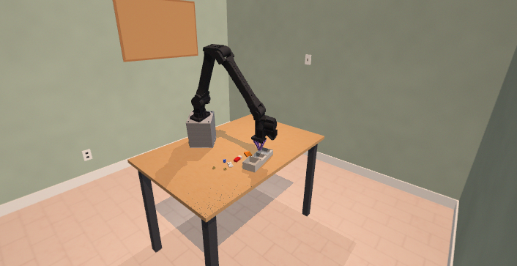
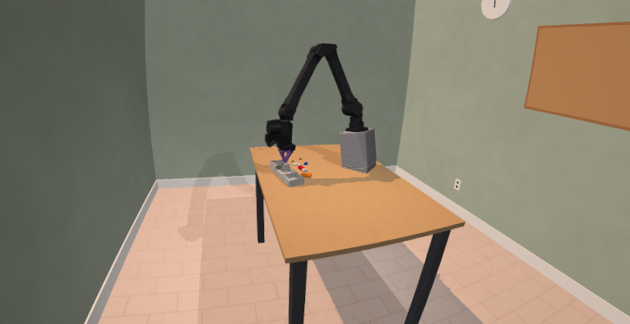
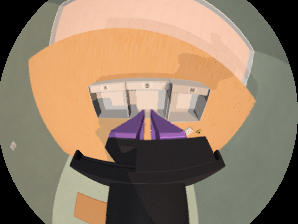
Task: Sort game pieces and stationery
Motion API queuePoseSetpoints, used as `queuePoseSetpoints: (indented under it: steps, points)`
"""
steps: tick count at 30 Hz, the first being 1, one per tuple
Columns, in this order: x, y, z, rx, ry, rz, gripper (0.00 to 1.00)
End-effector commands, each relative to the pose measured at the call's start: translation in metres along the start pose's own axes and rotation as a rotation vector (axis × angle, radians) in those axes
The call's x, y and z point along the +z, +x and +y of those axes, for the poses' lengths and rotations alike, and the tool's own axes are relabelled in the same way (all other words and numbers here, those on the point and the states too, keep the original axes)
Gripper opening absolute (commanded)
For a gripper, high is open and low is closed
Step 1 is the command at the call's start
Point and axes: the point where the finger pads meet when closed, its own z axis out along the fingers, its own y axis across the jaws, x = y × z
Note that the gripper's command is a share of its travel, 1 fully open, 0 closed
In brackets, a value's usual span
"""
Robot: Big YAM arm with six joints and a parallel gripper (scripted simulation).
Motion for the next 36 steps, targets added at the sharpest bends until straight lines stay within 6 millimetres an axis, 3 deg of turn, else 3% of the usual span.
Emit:
queuePoseSetpoints:
  steps: [1, 26, 36]
  points:
    - [0.005, -0.019, 0.002, 0.010, 0.002, -0.030, 0.08]
    - [0.064, -0.016, -0.004, 0.006, 0.003, -0.025, 0.08]
    - [0.066, -0.011, -0.002, 0.000, 0.002, -0.012, 0.08]
